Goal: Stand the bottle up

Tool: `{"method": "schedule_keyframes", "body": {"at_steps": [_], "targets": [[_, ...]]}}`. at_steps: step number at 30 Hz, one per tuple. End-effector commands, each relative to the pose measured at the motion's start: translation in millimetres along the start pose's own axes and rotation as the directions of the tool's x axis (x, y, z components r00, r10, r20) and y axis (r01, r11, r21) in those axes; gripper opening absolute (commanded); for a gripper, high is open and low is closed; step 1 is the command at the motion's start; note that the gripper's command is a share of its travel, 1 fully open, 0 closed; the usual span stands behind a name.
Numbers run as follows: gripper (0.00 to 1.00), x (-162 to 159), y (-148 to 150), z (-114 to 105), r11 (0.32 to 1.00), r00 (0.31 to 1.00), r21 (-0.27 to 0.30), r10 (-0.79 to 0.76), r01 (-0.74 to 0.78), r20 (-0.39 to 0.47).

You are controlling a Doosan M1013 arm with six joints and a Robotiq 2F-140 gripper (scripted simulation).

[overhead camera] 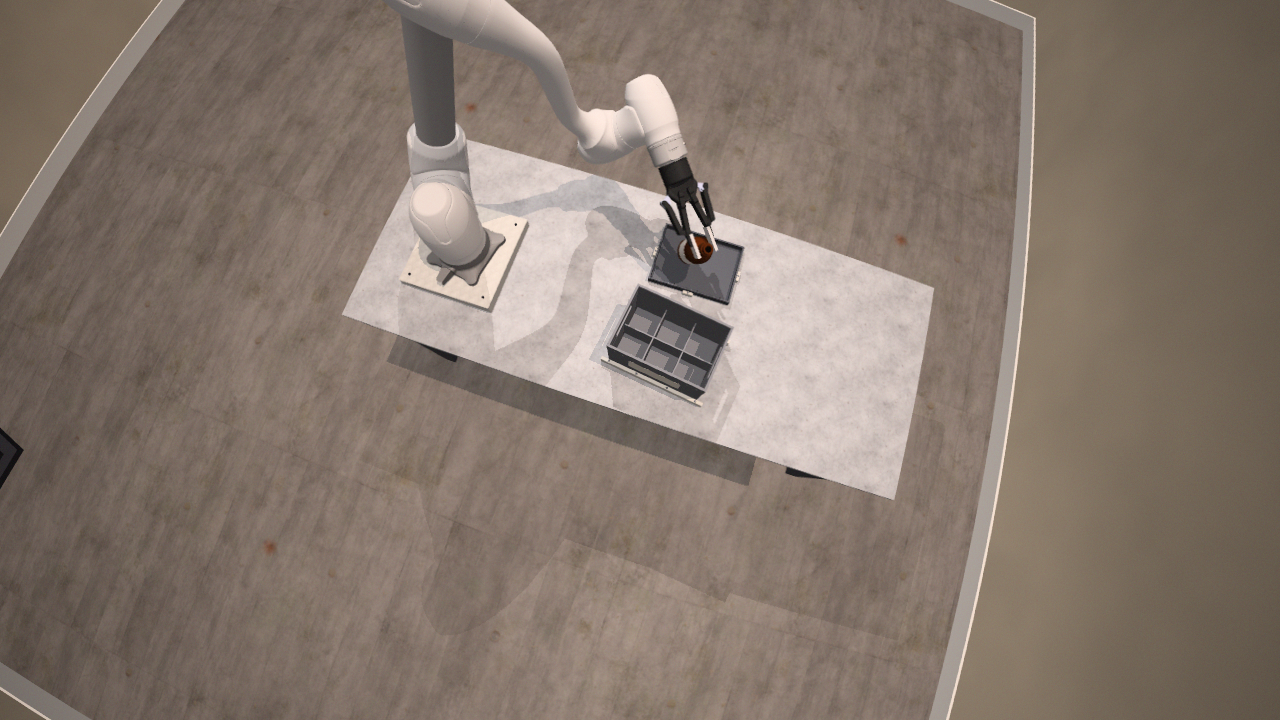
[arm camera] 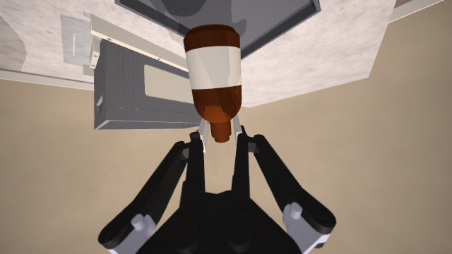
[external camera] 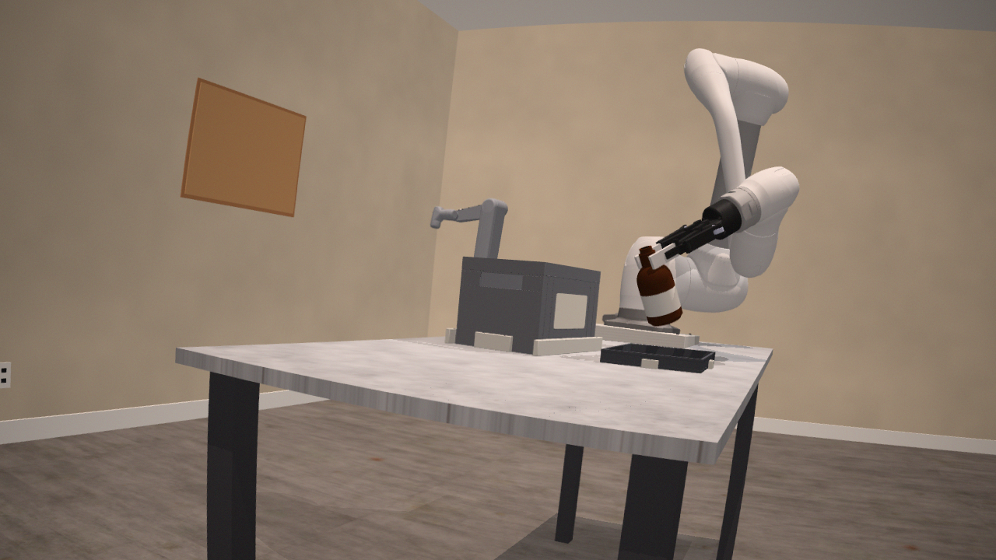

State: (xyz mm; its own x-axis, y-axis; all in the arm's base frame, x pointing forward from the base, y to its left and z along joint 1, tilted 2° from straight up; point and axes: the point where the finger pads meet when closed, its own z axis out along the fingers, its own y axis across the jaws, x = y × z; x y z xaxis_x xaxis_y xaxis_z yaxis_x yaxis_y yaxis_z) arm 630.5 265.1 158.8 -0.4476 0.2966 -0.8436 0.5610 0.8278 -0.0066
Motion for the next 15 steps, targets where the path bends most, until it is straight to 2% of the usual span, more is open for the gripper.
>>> {"method": "schedule_keyframes", "body": {"at_steps": [1, 15], "targets": [[0.10, 1.5, -2.6, 0.8, 1.000, 1.000, 0.003, -0.007, 0.007, 0.005], [0.10, 1.6, -2.8, 0.9, 1.000, 1.000, 0.004, -0.007, 0.007, 0.010]]}}
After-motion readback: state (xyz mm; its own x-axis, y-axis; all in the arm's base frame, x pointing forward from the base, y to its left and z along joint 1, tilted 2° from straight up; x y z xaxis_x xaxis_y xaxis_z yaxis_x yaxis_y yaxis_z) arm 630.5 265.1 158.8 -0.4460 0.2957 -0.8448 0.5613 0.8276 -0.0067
